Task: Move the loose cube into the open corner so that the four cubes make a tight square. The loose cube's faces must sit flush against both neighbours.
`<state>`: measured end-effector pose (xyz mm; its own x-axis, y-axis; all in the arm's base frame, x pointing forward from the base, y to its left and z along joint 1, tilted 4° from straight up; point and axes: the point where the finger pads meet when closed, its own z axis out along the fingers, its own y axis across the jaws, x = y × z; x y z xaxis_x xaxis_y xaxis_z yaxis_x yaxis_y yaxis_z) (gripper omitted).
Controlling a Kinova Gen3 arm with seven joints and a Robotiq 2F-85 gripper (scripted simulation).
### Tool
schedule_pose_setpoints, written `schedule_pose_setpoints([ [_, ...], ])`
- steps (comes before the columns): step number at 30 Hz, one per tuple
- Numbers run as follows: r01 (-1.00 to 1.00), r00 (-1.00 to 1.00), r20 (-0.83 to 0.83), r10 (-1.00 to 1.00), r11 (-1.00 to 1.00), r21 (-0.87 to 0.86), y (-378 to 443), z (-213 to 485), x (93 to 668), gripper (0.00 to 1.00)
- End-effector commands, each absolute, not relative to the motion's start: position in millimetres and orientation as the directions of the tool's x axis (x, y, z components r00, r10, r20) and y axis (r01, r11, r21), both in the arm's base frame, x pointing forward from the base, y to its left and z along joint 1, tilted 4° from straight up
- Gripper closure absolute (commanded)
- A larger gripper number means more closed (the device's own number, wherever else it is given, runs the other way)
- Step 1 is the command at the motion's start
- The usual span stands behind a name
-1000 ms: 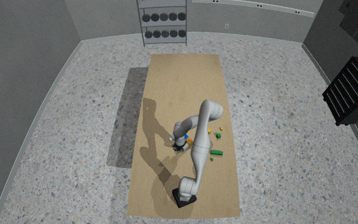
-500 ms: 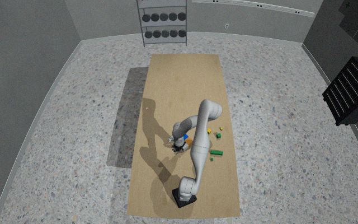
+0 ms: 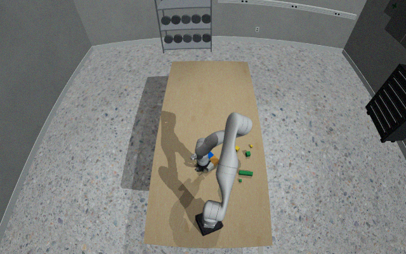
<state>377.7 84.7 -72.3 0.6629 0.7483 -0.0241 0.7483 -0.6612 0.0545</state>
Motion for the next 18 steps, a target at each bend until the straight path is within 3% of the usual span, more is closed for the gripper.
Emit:
schedule_pose_setpoints([
  [1, 0.747, 0.664, -0.019, 0.747, -0.662, 0.06, 84.4, -64.3, 380.2, 0.9],
  [18, 0.747, 0.664, -0.019, 0.747, -0.662, 0.06, 86.6, -24.4, 379.0, 0.9],
])
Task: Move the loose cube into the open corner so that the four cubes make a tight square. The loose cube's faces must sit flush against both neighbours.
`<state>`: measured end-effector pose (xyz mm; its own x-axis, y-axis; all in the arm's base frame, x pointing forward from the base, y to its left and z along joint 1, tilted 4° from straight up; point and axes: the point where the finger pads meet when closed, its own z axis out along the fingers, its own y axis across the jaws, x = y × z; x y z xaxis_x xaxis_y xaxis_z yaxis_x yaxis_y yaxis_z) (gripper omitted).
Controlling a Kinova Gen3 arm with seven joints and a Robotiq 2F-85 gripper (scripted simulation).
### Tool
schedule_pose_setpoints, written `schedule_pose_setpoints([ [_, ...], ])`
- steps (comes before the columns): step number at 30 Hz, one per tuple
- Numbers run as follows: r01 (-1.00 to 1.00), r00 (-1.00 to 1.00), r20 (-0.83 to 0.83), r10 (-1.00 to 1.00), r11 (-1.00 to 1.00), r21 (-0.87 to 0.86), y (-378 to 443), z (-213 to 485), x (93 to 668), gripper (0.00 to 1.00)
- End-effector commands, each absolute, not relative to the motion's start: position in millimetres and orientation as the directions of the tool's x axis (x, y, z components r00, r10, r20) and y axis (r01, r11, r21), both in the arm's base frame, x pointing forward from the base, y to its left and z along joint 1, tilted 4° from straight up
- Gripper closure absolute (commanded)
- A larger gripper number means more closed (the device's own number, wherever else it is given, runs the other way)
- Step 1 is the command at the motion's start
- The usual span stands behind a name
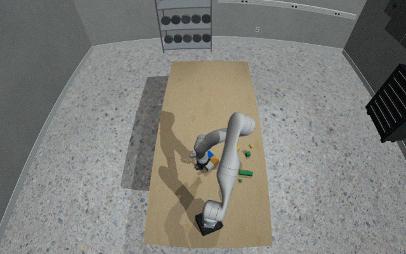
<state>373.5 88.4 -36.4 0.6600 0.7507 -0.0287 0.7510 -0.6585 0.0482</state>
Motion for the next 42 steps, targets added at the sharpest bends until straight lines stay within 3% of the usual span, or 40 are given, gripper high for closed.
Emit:
schedule_pose_setpoints([
  [1, 0.747, 0.664, -0.019, 0.747, -0.662, 0.06, 86.7, -21.5, 378.9, 0.9],
  [42, 0.747, 0.664, -0.019, 0.747, -0.662, 0.06, 88.7, 15.1, 377.7, 0.9],
])
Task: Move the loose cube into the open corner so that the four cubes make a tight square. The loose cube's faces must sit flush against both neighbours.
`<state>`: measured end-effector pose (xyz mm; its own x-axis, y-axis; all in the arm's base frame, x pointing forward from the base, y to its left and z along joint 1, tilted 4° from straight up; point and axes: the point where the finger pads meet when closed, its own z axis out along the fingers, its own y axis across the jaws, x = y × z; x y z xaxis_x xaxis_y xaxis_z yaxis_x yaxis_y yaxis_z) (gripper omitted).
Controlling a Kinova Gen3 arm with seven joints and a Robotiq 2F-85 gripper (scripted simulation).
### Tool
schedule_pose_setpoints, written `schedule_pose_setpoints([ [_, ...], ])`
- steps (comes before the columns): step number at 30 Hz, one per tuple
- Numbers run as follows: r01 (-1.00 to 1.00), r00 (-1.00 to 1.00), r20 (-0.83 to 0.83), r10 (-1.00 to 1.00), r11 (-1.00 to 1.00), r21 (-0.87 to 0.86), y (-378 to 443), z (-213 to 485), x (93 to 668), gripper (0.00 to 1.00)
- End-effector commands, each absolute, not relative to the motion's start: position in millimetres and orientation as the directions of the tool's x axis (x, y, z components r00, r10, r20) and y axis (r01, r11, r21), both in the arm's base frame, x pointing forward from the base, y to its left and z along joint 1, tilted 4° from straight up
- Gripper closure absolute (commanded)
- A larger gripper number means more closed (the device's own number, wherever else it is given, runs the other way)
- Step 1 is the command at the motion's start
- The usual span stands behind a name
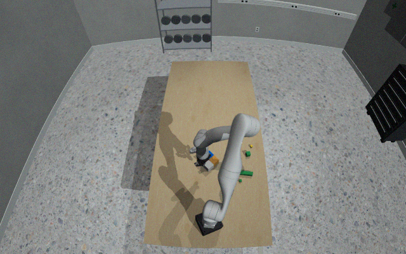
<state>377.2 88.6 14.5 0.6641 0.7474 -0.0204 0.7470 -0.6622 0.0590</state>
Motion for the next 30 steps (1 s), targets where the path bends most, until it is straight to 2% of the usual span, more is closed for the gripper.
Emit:
schedule_pose_setpoints([
  [1, 0.747, 0.664, -0.019, 0.747, -0.662, 0.06, 88.7, 15.1, 377.7, 0.9],
  [23, 0.747, 0.664, -0.019, 0.747, -0.662, 0.06, 88.7, 15.1, 377.7, 0.9],
  [24, 0.747, 0.664, -0.019, 0.747, -0.662, 0.06, 88.4, 15.1, 377.8, 0.44],
  [30, 0.747, 0.664, -0.019, 0.747, -0.662, 0.06, 66.0, 16.2, 383.7, 0.44],
])
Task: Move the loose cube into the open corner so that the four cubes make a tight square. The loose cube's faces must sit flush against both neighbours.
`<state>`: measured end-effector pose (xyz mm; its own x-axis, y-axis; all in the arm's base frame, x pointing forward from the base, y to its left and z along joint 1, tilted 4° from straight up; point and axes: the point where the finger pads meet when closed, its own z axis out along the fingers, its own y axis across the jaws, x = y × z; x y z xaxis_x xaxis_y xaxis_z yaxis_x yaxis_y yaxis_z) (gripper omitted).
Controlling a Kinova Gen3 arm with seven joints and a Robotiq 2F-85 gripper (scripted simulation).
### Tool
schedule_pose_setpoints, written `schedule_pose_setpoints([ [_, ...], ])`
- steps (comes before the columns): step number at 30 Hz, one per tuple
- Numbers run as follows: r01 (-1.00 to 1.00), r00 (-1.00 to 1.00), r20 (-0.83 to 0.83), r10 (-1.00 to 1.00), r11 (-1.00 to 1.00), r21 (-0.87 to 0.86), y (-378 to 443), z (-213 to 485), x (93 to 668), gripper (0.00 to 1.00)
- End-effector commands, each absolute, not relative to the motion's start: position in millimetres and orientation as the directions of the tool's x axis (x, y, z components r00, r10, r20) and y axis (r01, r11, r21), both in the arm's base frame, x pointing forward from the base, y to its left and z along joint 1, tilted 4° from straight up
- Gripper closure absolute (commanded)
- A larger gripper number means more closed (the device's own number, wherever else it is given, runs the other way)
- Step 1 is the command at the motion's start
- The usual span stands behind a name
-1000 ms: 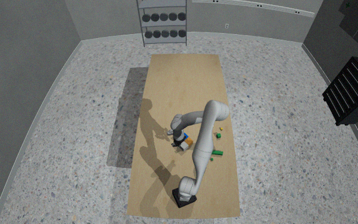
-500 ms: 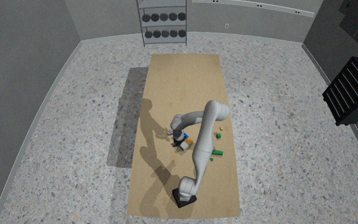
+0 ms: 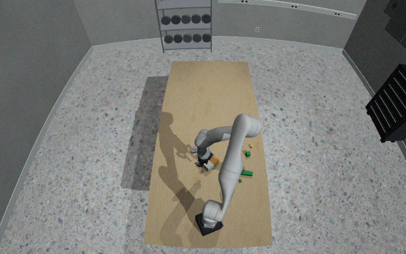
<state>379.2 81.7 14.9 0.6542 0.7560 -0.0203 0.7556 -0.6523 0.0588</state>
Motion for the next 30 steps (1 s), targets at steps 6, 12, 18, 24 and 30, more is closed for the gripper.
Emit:
schedule_pose_setpoints([
  [6, 0.747, 0.664, -0.019, 0.747, -0.662, 0.06, 1.1, 19.5, 393.3, 0.44],
  [12, 0.747, 0.664, -0.019, 0.747, -0.662, 0.061, -5.6, 19.9, 393.6, 0.44],
  [18, 0.747, 0.664, -0.019, 0.747, -0.662, 0.061, -5.6, 19.9, 393.6, 0.44],
  [24, 0.747, 0.664, -0.019, 0.747, -0.662, 0.061, -5.6, 19.8, 393.6, 0.44],
  [30, 0.747, 0.664, -0.019, 0.747, -0.662, 0.06, -5.7, 17.9, 393.7, 0.44],
])
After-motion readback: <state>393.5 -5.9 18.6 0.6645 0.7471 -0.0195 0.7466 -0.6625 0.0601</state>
